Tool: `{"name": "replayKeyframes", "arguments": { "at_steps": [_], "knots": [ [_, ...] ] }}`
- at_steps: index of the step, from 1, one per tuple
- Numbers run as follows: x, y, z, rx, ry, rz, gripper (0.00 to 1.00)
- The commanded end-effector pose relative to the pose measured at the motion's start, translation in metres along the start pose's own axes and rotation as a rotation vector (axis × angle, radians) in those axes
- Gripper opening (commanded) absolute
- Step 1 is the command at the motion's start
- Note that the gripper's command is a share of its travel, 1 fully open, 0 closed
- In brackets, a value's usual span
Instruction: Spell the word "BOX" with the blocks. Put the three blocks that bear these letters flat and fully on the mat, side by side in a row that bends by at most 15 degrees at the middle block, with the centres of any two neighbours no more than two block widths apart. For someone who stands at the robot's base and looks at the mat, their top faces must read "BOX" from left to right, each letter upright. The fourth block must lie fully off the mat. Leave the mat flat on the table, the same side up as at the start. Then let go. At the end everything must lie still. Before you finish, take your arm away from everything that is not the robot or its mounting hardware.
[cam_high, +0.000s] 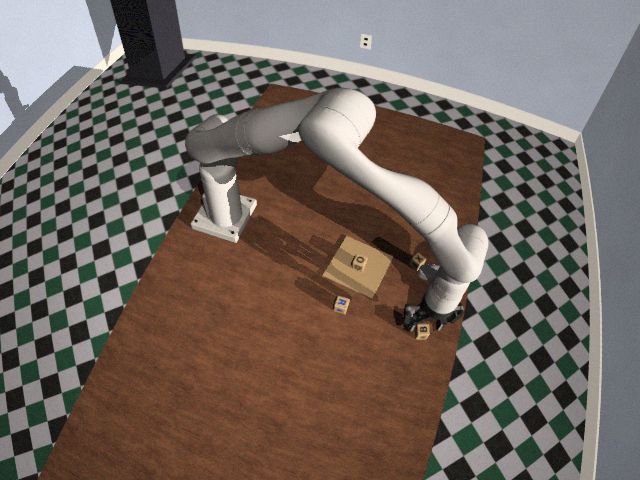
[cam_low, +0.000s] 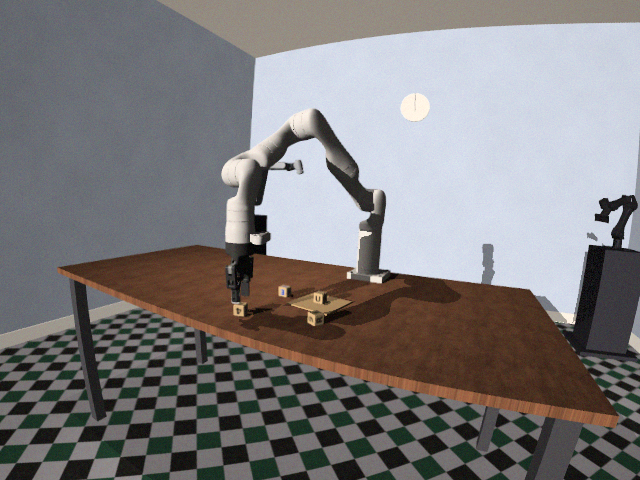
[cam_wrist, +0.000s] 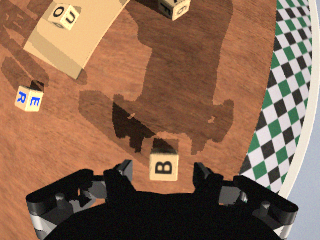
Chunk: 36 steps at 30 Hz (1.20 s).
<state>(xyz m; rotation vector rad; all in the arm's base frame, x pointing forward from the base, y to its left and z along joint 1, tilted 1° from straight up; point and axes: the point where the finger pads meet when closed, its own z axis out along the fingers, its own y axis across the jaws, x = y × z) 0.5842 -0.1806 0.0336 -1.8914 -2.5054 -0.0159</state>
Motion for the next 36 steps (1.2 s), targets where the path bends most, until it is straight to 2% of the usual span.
{"name": "replayKeyframes", "arguments": {
  "at_steps": [1,27,36],
  "knots": [
    [0.0,0.001,-0.001,-0.002,-0.001,0.0,0.67],
    [-0.001,0.001,-0.001,-0.002,-0.001,0.0,0.67],
    [-0.001,0.001,0.01,-0.002,-0.001,0.0,0.67]
  ]
}}
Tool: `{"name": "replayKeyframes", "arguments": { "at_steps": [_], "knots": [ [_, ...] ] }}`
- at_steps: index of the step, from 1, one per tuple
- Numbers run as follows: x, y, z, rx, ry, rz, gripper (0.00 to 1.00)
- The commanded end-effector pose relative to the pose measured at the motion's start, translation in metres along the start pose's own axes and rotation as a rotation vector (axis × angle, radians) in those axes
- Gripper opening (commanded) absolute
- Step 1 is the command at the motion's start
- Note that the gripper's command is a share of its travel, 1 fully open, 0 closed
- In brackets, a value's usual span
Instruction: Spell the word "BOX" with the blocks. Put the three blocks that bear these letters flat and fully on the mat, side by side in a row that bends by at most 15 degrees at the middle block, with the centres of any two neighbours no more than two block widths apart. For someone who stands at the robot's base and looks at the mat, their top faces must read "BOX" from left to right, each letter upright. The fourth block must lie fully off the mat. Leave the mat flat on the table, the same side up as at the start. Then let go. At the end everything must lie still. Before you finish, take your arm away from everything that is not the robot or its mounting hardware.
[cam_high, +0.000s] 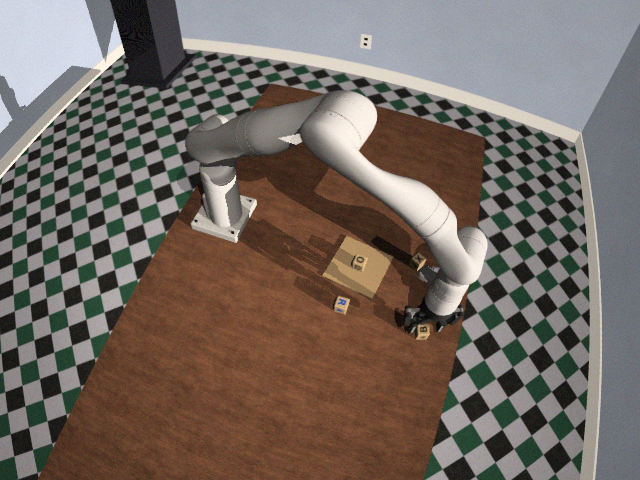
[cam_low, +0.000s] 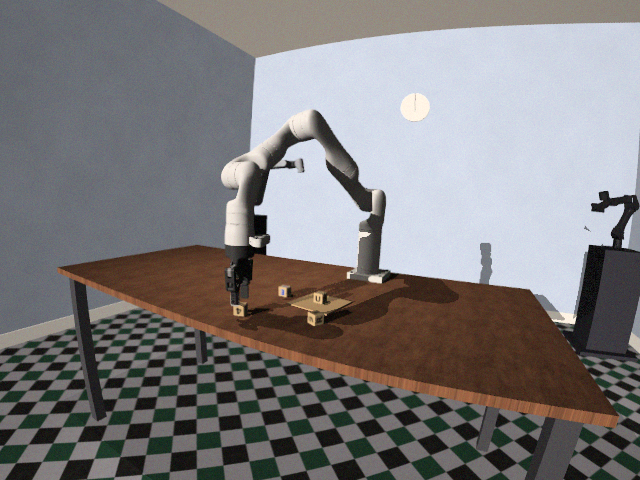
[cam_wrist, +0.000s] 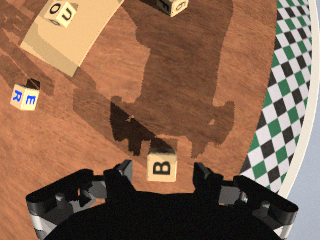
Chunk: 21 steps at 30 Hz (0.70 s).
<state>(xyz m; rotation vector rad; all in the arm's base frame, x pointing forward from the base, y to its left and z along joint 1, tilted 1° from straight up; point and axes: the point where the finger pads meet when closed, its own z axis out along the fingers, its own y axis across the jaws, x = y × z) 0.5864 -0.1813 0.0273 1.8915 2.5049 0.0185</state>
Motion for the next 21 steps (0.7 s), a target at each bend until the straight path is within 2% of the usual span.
{"name": "replayKeyframes", "arguments": {
  "at_steps": [1,13,21],
  "knots": [
    [0.001,-0.001,0.006,0.002,0.002,0.0,0.67],
    [0.001,-0.001,0.027,0.002,0.002,0.0,0.67],
    [0.001,-0.001,0.03,0.002,0.002,0.0,0.67]
  ]
}}
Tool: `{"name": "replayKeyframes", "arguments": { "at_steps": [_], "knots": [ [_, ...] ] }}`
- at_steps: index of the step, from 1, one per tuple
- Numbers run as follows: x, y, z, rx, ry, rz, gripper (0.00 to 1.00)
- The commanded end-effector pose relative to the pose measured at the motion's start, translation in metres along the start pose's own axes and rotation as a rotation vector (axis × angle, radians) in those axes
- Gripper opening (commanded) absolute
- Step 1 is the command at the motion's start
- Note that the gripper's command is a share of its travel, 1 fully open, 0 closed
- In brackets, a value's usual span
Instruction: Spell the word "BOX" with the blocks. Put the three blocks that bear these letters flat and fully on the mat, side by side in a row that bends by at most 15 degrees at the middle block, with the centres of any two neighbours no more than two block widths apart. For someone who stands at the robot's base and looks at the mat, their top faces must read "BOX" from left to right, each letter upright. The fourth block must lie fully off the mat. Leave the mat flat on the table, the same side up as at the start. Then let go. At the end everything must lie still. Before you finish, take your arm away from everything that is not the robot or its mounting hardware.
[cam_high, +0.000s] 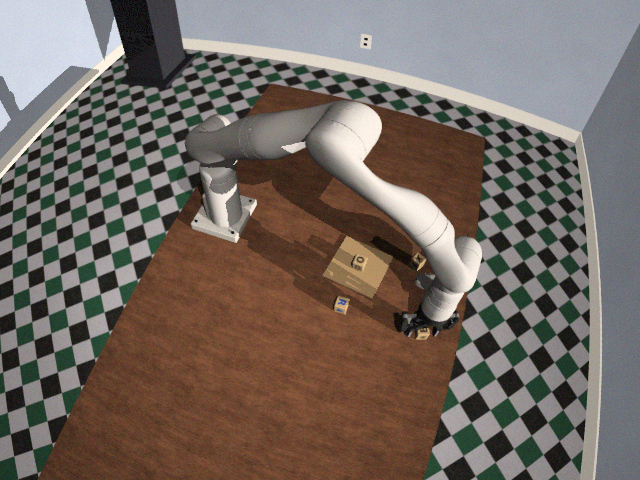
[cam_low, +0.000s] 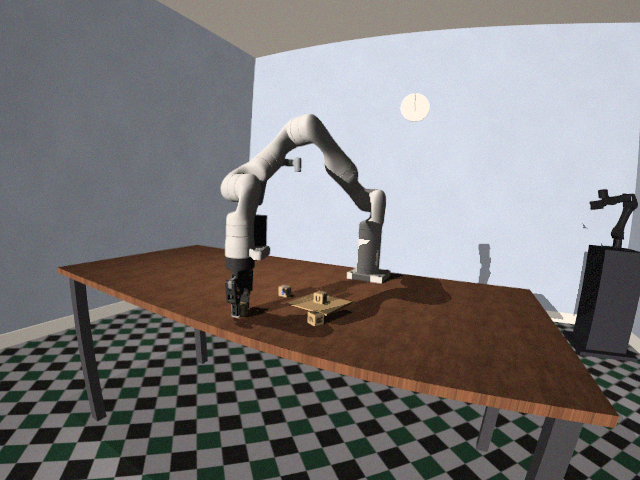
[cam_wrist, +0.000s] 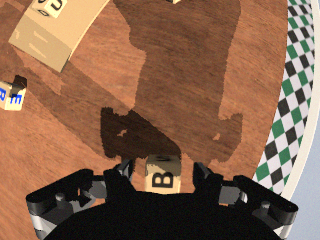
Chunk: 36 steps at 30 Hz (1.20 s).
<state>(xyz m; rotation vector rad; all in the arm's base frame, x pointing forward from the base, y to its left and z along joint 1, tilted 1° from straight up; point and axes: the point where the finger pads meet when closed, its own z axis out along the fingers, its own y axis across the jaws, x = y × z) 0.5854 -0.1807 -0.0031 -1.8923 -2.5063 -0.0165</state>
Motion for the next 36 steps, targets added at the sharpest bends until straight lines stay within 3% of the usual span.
{"name": "replayKeyframes", "arguments": {
  "at_steps": [1,12,13,29,30,36],
  "knots": [
    [-0.0002,0.0004,-0.0004,-0.001,-0.001,0.0,0.67],
    [-0.0002,0.0004,-0.0004,-0.001,-0.001,0.0,0.67],
    [-0.0002,0.0004,-0.0004,-0.001,-0.001,0.0,0.46],
    [-0.0002,0.0004,-0.0004,-0.001,-0.001,0.0,0.46],
    [-0.0002,0.0004,-0.0004,-0.001,-0.001,0.0,0.26],
    [-0.0002,0.0004,-0.0004,-0.001,-0.001,0.0,0.26]
  ]
}}
